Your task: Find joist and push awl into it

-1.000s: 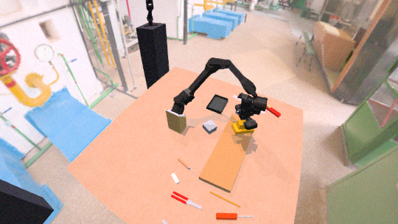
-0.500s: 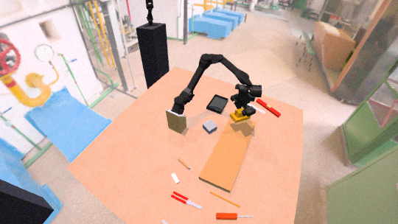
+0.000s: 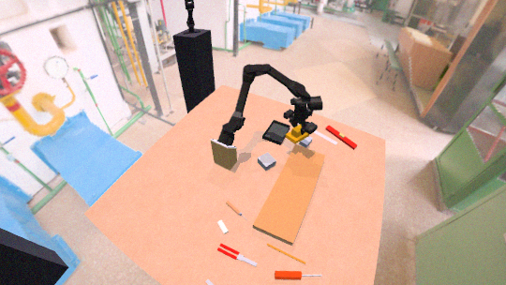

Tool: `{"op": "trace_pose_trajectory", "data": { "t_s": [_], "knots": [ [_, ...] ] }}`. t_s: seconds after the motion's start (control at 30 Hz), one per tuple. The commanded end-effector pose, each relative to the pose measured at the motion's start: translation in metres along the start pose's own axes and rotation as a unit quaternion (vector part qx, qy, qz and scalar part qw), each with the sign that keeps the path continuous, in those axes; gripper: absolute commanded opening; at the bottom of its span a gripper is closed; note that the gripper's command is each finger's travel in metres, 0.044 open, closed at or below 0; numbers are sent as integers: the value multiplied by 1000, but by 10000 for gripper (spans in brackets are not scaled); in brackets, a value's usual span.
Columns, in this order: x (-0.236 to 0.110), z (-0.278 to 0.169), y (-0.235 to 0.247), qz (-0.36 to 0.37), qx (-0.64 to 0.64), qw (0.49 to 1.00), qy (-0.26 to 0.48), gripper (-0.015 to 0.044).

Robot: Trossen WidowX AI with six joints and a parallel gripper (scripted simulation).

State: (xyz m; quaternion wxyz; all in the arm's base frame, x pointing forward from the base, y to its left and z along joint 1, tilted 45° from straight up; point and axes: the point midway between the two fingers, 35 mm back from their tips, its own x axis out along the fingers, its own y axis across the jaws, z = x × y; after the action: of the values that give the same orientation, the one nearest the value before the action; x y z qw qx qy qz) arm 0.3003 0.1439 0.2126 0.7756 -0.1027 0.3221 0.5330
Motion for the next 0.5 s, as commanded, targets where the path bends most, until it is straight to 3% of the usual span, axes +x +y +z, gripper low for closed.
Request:
{"op": "trace_pose_trajectory", "data": {
  "t_s": [0.0, 0.47],
  "knots": [
    [-3, 7, 21, 6, -26, 1000, -11, 0],
    [-7, 16, 106, 50, -131, 989, -45, 0]
  ]
}}
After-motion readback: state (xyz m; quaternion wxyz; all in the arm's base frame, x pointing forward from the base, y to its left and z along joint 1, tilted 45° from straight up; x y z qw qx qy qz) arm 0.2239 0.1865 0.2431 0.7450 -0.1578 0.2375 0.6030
